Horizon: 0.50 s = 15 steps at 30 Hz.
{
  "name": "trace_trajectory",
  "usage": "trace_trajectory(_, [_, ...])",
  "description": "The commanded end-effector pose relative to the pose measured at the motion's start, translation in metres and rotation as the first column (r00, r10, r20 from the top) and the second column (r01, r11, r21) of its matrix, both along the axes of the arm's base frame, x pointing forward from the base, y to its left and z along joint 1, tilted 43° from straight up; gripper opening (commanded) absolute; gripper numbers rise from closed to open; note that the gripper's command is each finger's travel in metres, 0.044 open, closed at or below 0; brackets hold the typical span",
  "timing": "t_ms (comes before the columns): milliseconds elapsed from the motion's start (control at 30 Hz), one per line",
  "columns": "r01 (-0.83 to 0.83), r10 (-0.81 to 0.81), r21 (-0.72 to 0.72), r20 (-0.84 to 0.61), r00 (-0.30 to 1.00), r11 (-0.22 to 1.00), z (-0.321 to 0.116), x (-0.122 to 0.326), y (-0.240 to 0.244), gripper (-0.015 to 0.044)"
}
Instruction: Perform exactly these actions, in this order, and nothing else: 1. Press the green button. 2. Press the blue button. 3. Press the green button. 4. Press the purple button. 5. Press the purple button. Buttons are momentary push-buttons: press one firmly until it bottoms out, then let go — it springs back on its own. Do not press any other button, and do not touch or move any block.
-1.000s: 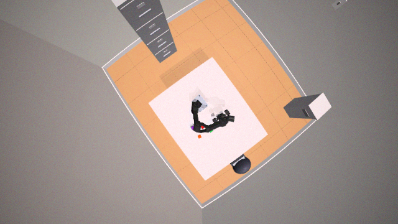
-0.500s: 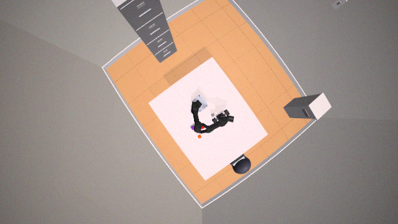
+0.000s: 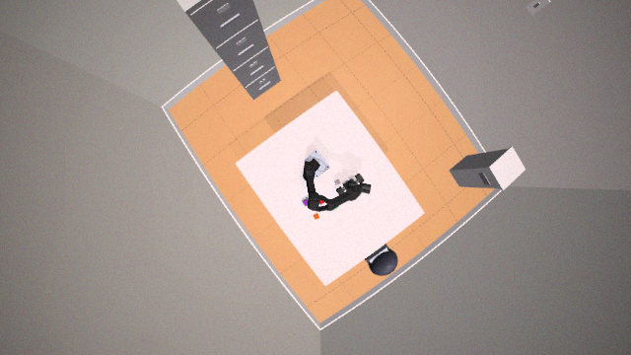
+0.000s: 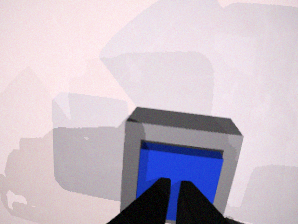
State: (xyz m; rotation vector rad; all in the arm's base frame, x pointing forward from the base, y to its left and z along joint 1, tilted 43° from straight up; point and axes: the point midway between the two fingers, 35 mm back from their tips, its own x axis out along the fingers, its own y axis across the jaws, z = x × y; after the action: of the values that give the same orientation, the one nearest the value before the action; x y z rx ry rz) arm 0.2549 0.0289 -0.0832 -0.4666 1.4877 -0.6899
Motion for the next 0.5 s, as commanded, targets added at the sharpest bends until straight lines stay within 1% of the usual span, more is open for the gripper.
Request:
trace_trajectory(0, [-0.002,0.002,0.000,-0.001,1.000,1.000,0.007,0.001,0.007,0.0020])
trace_trajectory(67, [-0.005,0.005,-0.002,-0.004,1.000,1.000,0.022,0.001,0.020,0.0020])
trace_trajectory(233, [-0.005,0.005,-0.001,-0.004,1.000,1.000,0.031,0.003,0.029,0.0020])
trace_trajectory(367, [-0.005,0.005,0.000,-0.005,1.000,1.000,0.067,0.005,0.062,0.0020])
trace_trajectory(467, [-0.005,0.005,0.000,-0.005,1.000,1.000,0.069,0.004,0.064,0.0020])
